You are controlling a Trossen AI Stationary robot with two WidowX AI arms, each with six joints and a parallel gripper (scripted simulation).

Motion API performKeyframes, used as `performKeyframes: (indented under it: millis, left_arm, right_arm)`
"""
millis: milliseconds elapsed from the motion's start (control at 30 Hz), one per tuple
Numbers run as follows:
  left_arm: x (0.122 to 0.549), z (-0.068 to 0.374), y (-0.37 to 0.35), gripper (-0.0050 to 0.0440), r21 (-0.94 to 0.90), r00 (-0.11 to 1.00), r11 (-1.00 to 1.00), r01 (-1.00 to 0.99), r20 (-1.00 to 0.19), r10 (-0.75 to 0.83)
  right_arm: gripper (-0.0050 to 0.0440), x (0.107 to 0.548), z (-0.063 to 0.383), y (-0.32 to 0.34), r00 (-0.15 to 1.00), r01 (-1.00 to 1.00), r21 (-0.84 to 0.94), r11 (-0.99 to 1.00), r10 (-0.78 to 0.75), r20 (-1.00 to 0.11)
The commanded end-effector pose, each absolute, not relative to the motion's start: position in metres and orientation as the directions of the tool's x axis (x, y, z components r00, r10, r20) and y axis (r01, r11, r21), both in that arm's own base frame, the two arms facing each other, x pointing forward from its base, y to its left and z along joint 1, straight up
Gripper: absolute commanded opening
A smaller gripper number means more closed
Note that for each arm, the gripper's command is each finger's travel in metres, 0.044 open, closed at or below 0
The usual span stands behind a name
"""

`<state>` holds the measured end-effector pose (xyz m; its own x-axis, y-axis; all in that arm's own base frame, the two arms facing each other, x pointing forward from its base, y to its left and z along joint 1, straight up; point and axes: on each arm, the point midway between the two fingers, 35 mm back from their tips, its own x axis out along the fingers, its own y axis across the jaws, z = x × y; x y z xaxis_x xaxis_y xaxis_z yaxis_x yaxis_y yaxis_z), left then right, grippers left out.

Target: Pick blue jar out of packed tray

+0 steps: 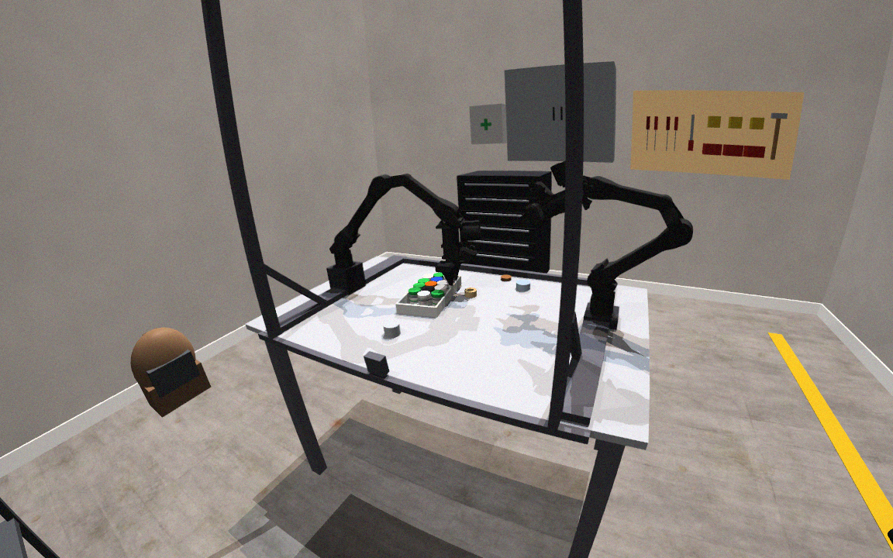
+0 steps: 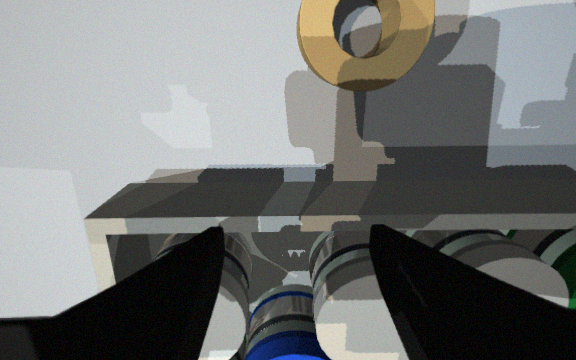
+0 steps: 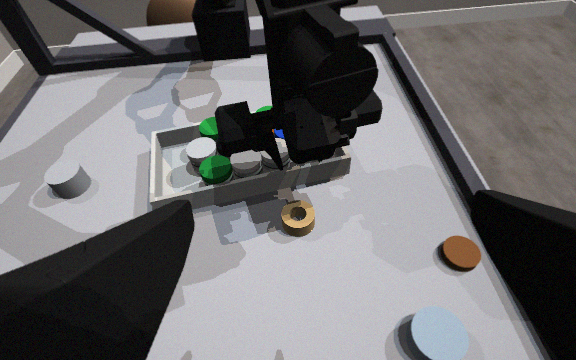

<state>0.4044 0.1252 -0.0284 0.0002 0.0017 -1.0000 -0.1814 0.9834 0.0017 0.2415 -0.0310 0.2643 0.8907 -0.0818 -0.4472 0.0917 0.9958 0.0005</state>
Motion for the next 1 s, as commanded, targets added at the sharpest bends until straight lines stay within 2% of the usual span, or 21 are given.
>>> performKeyframes:
  millis: [0,333,500,567,633,900,967]
  left_arm:
    - [0.411,-0.005,0.128,0.025,0.006,0.05,0.984,-0.179,-0.999,0.016]
    - [0.414,0.016,0.129,0.0249,0.008,0.061,0.984,-0.179,-0.998,0.019]
    - [0.412,0.045,0.129,0.0249,0.008,0.061,0.984,-0.179,-0.998,0.019]
    - [0.409,0.042,0.128,0.0201,0.006,0.05,0.984,-0.179,-0.999,0.016]
    - [0.409,0.042,0.128,0.0201,0.006,0.05,0.984,-0.179,-0.999,0.016]
    - [0.371,0.037,0.122,0.0009,0.006,0.04,0.984,-0.18,-0.999,0.013]
    - [0.356,0.036,0.119,0.0,0.006,0.039,0.984,-0.18,-0.999,0.013]
  right_arm:
    - [0.044,0.24,0.272,-0.03,0.901,0.089,-0.001,0.996,-0.081,-0.426]
    - [0.044,0.24,0.272,-0.03,0.901,0.089,-0.001,0.996,-0.081,-0.426]
    - [0.044,0.24,0.272,-0.03,0.901,0.089,-0.001,0.996,-0.081,-0.426]
    - [0.044,0.24,0.272,-0.03,0.901,0.089,-0.001,0.996,-0.081,-0.426]
    - [0.044,0.24,0.272,-0.03,0.901,0.089,-0.001,0.996,-0.081,-0.426]
    - [0.044,0.24,0.272,-0.03,0.901,0.089,-0.001,0.996,-0.081,-0.426]
    - [0.044,0.24,0.272,-0.03,0.901,0.089,-0.001,0.996,-0.081,-0.426]
